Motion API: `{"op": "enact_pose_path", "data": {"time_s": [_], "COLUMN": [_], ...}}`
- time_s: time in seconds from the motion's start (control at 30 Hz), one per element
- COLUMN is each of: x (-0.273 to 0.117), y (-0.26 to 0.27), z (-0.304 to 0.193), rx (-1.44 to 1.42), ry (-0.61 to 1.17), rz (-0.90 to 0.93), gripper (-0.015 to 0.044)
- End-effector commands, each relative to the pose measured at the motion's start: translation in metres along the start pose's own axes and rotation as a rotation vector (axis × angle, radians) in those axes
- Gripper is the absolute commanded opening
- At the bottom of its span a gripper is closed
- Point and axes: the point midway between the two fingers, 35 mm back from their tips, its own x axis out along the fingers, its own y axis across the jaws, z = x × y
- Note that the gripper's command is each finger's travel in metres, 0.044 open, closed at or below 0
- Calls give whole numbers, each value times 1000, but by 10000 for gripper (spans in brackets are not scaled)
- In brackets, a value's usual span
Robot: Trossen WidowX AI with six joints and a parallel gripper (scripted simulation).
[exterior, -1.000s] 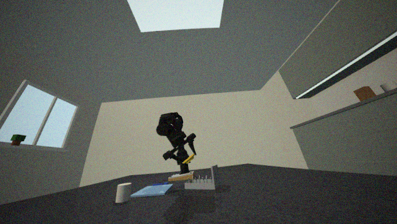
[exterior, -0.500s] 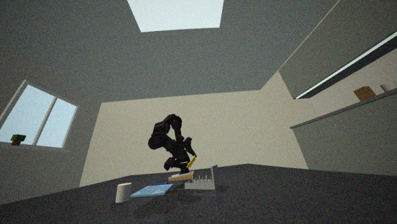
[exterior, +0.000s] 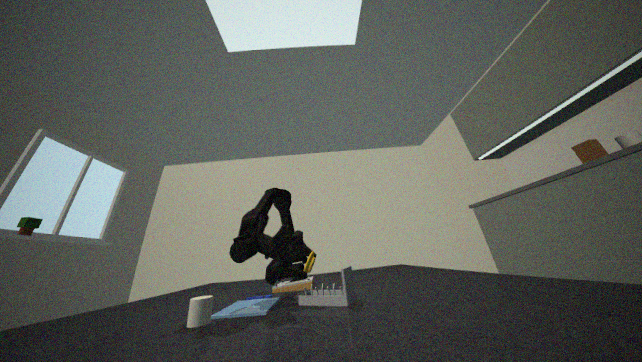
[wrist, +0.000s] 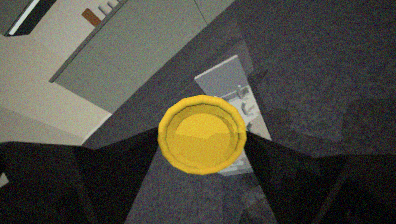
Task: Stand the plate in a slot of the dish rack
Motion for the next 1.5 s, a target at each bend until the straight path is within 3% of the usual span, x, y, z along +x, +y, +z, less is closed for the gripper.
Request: {"op": "enact_pose_path", "data": {"time_s": [0.0, 0.77, 1.47], "x": [-1, -21, -11], "y": [-3, -10, -18], "z": [-3, -11, -18], "rx": [-85, -595, -607], "ry": [-88, -543, -550], "rz": [13, -160, -169], "gripper": [0, 0, 0]}}
